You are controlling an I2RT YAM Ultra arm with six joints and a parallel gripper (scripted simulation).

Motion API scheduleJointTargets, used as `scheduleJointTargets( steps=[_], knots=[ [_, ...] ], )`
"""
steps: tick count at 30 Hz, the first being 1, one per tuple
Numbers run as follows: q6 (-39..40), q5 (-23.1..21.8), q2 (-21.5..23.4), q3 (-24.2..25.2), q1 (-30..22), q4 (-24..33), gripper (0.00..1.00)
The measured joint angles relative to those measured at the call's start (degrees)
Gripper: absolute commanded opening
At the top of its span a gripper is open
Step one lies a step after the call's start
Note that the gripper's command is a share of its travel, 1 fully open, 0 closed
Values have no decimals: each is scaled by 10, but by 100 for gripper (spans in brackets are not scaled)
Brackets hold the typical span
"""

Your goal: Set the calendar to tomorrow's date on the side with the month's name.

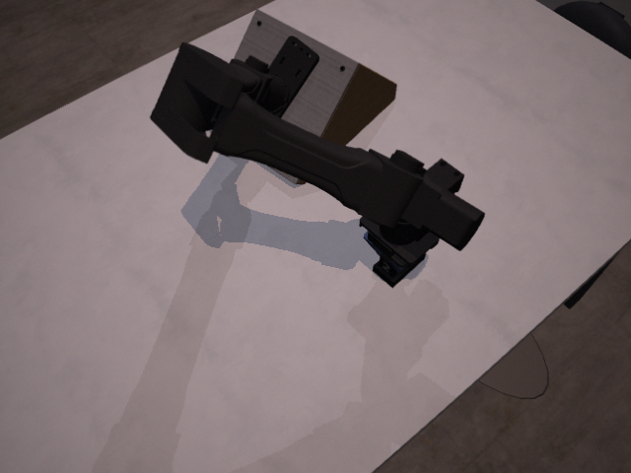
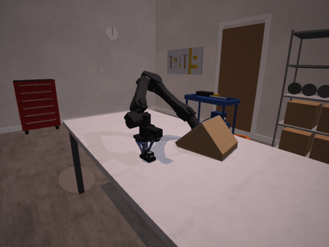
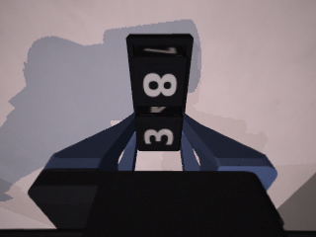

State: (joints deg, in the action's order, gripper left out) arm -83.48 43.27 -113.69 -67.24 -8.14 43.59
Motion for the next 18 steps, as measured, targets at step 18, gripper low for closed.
scheduleJointTargets(
  steps=[18],
  knots=[
    [-10, 0, -4, 7, 7, -18, 27]
  ],
)
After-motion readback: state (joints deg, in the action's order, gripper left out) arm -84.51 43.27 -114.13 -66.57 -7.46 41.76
